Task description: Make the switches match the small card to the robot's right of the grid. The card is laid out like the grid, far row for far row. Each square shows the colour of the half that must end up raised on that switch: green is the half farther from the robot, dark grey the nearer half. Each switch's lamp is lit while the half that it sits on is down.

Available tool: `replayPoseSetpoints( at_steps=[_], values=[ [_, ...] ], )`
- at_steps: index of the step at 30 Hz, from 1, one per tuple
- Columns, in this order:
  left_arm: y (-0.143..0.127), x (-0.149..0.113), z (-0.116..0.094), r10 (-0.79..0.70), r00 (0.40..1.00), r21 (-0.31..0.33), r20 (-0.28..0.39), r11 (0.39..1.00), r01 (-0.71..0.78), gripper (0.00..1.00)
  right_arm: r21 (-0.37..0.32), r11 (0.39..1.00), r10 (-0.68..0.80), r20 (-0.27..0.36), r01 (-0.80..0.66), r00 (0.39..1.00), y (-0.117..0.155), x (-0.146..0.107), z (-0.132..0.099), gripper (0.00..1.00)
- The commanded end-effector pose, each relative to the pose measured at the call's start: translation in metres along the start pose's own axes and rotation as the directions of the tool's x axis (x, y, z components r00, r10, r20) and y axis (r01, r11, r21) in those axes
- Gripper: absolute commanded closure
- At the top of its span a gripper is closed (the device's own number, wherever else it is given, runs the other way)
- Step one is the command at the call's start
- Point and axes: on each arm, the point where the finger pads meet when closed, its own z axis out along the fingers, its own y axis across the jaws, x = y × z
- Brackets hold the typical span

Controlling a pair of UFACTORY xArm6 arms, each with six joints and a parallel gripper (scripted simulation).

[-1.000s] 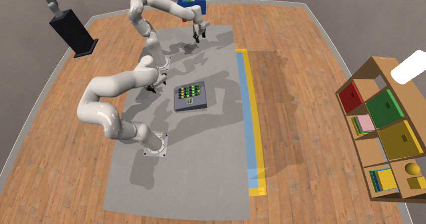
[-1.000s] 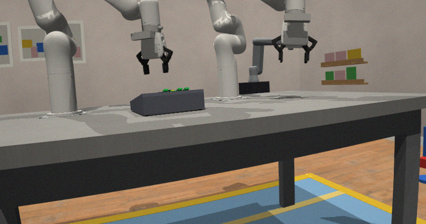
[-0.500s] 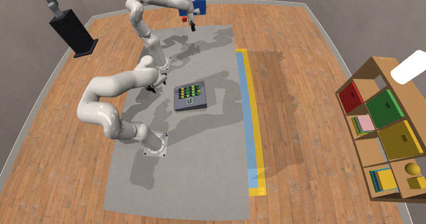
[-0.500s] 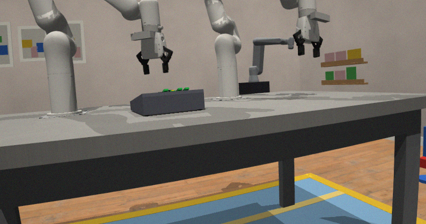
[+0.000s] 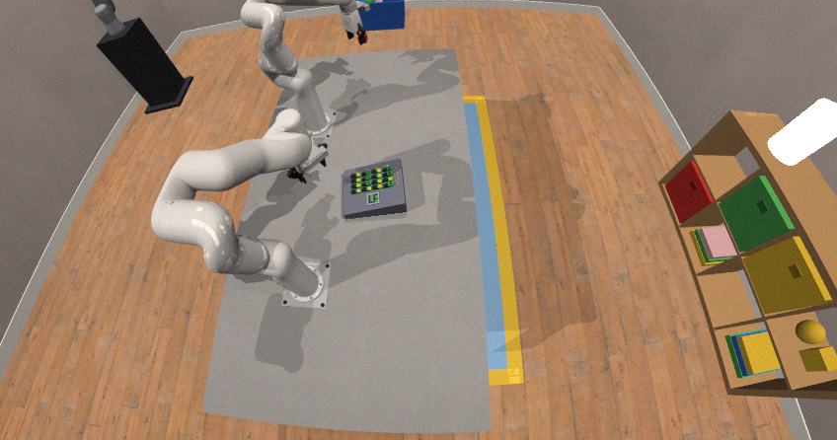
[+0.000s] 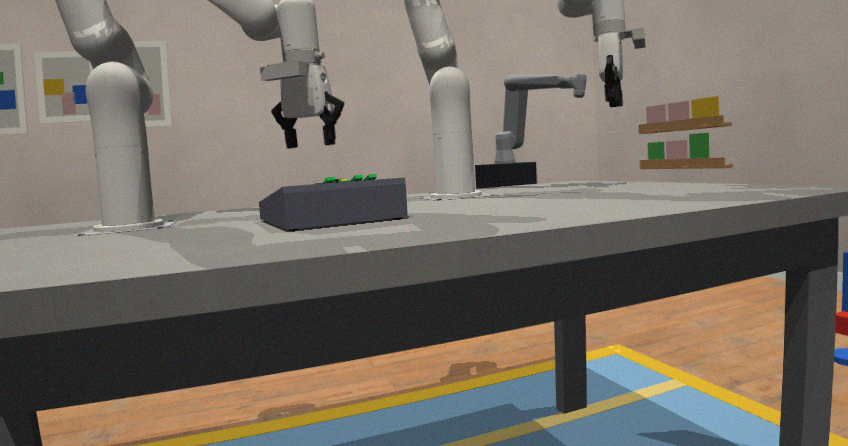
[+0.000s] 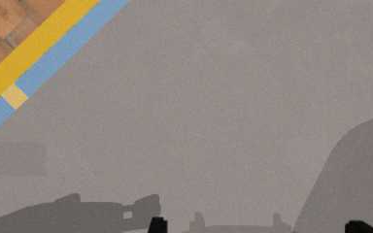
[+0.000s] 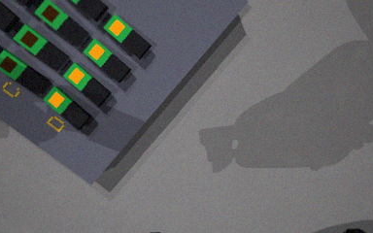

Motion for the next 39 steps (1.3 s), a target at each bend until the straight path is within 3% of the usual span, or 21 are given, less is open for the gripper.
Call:
replayPoseSetpoints(
  at_steps=[1, 7, 9, 22, 39],
  values=[
    [-0.059, -0.018, -0.018, -0.255, 0.967, 0.024, -0.003, 0.967, 0.255, 0.0, 0.003, 1.0, 0.0, 0.002, 0.0, 1.0, -0.001, -0.001, -0.001, 0.0],
    [-0.104, -0.044, -0.032, -0.461, 0.887, 0.039, -0.012, 0.886, 0.461, 0.0, 0.003, 1.0, 0.0, 0.002, 0.0, 1.0, -0.001, -0.001, -0.001, 0.0],
    [-0.104, -0.044, -0.032, -0.461, 0.887, 0.039, -0.012, 0.886, 0.461, 0.0, 0.003, 1.0, 0.0, 0.002, 0.0, 1.0, -0.001, -0.001, -0.001, 0.0],
    [-0.153, -0.084, -0.048, -0.683, 0.73, 0.055, -0.027, 0.728, 0.683, 0.0, 0.003, 1.0, 0.0, 0.002, 0.0, 1.0, -0.001, -0.001, -0.001, 0.0],
    [-0.16, -0.092, -0.051, -0.714, 0.699, 0.057, -0.029, 0.697, 0.714, 0.0, 0.003, 1.0, -0.001, 0.002, 0.001, 1.0, -0.001, -0.001, -0.001, 0.0]
  ],
)
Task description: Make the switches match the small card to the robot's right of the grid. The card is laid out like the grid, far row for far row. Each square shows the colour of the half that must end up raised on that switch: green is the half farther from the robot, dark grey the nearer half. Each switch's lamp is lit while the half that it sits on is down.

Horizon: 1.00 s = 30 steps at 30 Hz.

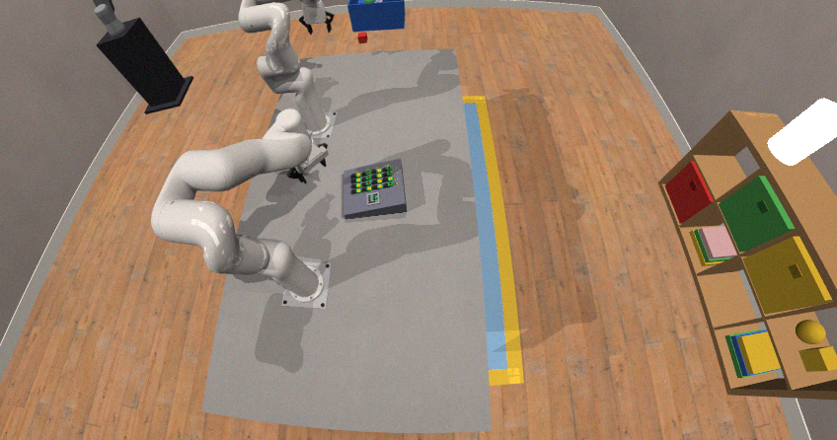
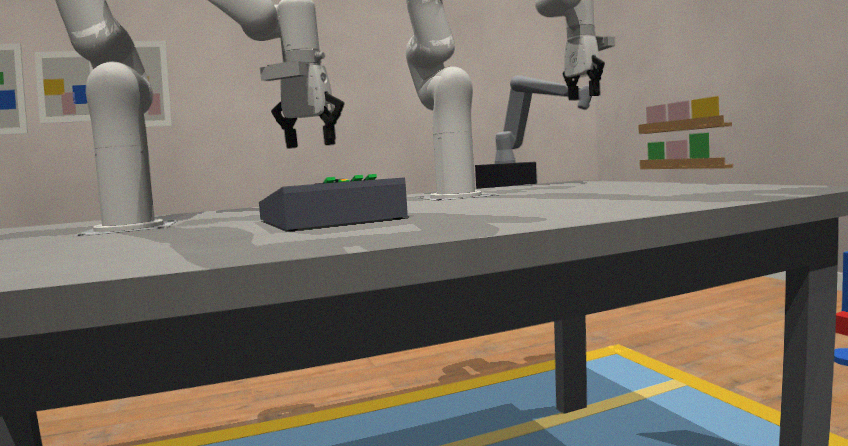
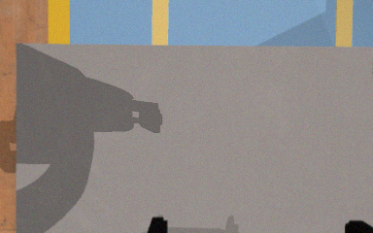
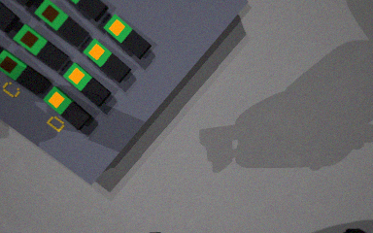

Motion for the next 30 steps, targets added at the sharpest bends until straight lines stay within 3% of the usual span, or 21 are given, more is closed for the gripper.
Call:
replayPoseSetpoints(
  at_steps=[1, 21, 30],
  values=[
    [-0.001, 0.001, -0.002, -0.002, 1.0, 0.0, -0.004, 1.0, 0.002, 0.0, 0.003, 1.0, -0.001, 0.002, 0.001, 1.0, -0.001, -0.001, -0.001, 0.0],
    [-0.001, 0.001, -0.002, -0.002, 1.0, 0.0, -0.004, 1.0, 0.002, 0.0, 0.015, 0.995, -0.101, -0.015, 0.101, 0.995, -0.007, 0.01, -0.009, 0.0],
    [-0.001, 0.001, -0.002, -0.002, 1.0, 0.0, -0.004, 1.0, 0.002, 0.0, 0.025, 0.97, -0.241, -0.044, 0.242, 0.97, -0.015, 0.027, -0.021, 0.0]
  ],
)
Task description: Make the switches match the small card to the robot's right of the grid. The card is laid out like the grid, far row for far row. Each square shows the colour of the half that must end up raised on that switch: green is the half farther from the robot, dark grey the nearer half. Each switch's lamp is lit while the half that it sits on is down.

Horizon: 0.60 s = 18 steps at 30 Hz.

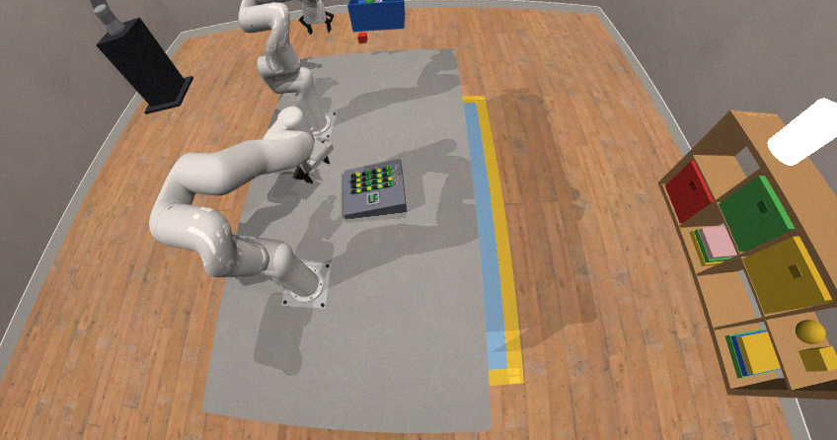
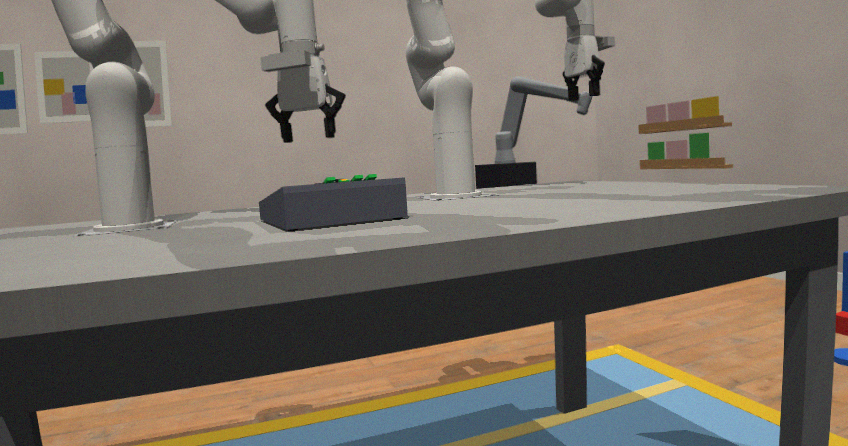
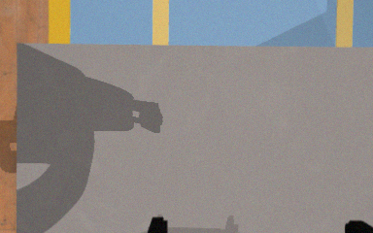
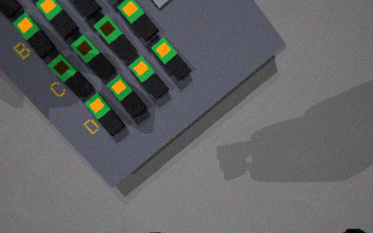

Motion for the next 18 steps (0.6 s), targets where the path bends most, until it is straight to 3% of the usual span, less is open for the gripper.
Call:
replayPoseSetpoints(
  at_steps=[1, 18],
  values=[
    [0.0, 0.001, -0.002, 0.0, 1.0, 0.0, -0.004, 1.0, 0.0, 0.0, 0.01, 0.996, -0.093, -0.014, 0.094, 0.996, -0.004, 0.011, -0.008, 0.0],
    [0.0, 0.001, -0.002, 0.0, 1.0, 0.0, -0.004, 1.0, 0.0, 0.0, 0.006, 0.923, -0.384, -0.089, 0.386, 0.919, -0.011, 0.054, -0.033, 0.0]
  ],
)
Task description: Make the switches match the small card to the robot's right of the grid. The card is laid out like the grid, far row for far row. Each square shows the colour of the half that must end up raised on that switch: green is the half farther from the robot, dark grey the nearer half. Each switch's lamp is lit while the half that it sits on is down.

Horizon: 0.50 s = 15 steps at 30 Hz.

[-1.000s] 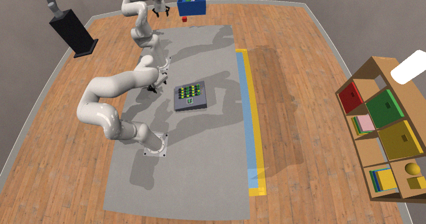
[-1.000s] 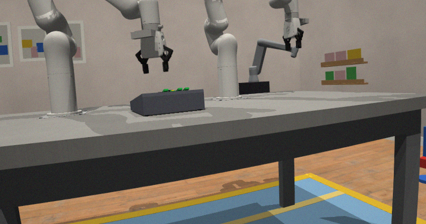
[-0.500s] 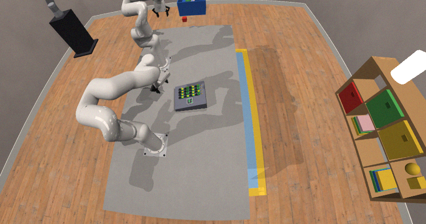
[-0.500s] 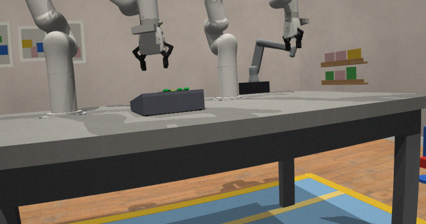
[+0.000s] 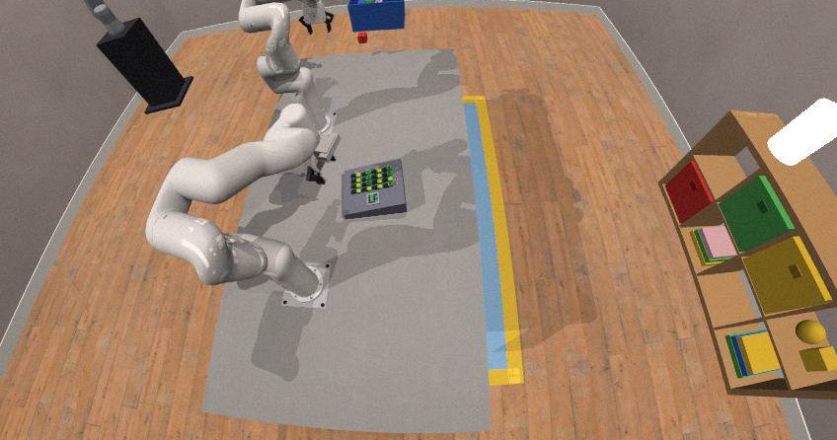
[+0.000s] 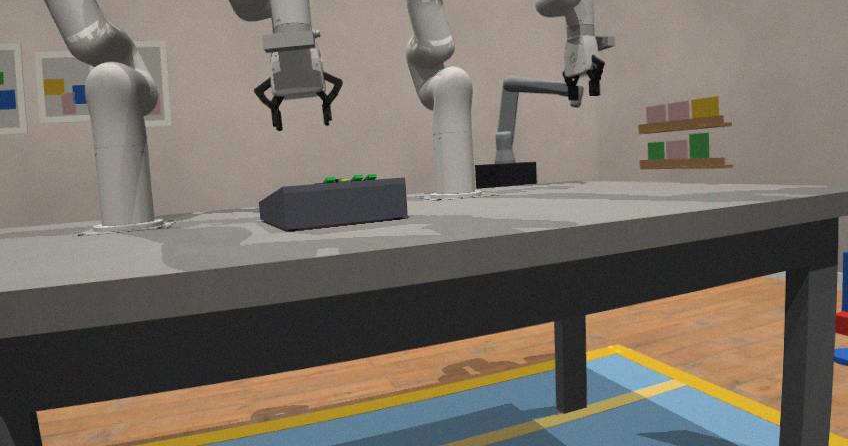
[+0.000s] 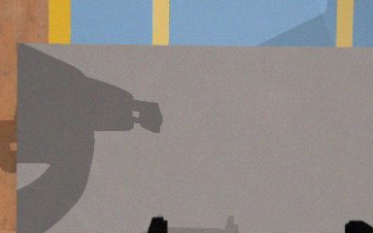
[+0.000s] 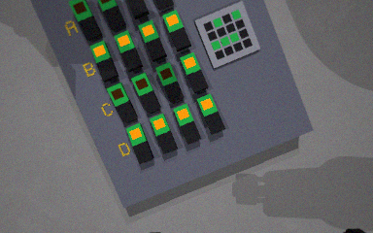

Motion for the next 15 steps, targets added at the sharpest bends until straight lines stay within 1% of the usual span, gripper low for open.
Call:
replayPoseSetpoints(
  at_steps=[1, 5, 7, 15],
  values=[
    [0.0, 0.001, -0.002, 0.0, 1.0, 0.0, -0.004, 1.0, 0.0, 0.0, 0.003, 0.994, -0.114, -0.021, 0.114, 0.993, 0.002, 0.017, -0.009, 0.0],
    [0.0, 0.001, -0.002, 0.0, 1.0, 0.0, -0.004, 1.0, 0.0, 0.0, -0.002, 0.983, -0.184, -0.04, 0.184, 0.982, 0.004, 0.027, -0.015, 0.0],
    [0.0, 0.001, -0.002, 0.0, 1.0, 0.0, -0.004, 1.0, 0.0, 0.0, -0.002, 0.983, -0.184, -0.04, 0.184, 0.982, 0.004, 0.027, -0.015, 0.0],
    [0.0, 0.001, -0.002, 0.0, 1.0, 0.0, -0.004, 1.0, 0.0, 0.0, -0.016, 0.956, -0.292, -0.068, 0.292, 0.954, 0.009, 0.045, -0.023, 0.0]
  ],
)
